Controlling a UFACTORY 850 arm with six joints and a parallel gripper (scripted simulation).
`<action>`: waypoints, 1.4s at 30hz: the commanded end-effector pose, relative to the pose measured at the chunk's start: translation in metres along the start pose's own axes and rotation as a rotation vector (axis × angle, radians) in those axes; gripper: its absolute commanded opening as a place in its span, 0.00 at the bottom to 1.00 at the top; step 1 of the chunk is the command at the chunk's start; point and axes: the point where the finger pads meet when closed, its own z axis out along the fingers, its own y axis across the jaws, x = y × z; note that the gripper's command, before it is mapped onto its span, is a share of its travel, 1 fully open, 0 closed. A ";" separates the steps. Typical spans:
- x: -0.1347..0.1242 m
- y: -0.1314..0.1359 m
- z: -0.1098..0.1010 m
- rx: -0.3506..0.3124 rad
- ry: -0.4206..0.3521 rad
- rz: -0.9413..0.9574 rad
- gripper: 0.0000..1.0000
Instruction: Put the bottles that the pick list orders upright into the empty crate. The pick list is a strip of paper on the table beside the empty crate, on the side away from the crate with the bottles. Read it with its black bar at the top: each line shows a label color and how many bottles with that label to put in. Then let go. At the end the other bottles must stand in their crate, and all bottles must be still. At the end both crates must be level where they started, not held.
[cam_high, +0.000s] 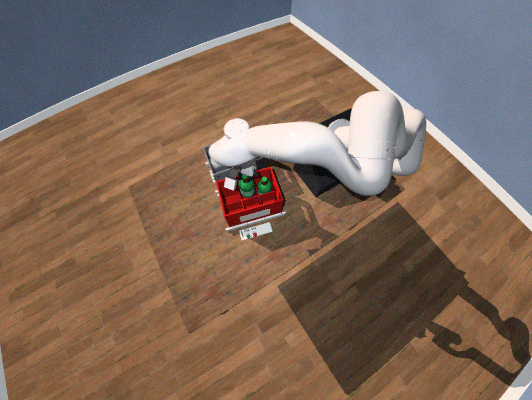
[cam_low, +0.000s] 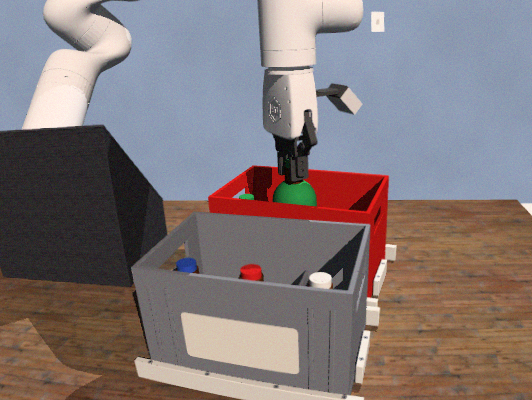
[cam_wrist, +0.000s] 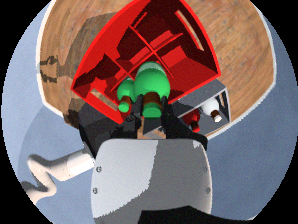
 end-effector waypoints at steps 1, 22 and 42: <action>0.001 0.001 0.004 -0.002 0.001 -0.001 0.00; 0.001 0.001 0.023 -0.002 0.001 -0.001 0.00; 0.001 0.001 0.038 -0.002 0.001 -0.001 0.00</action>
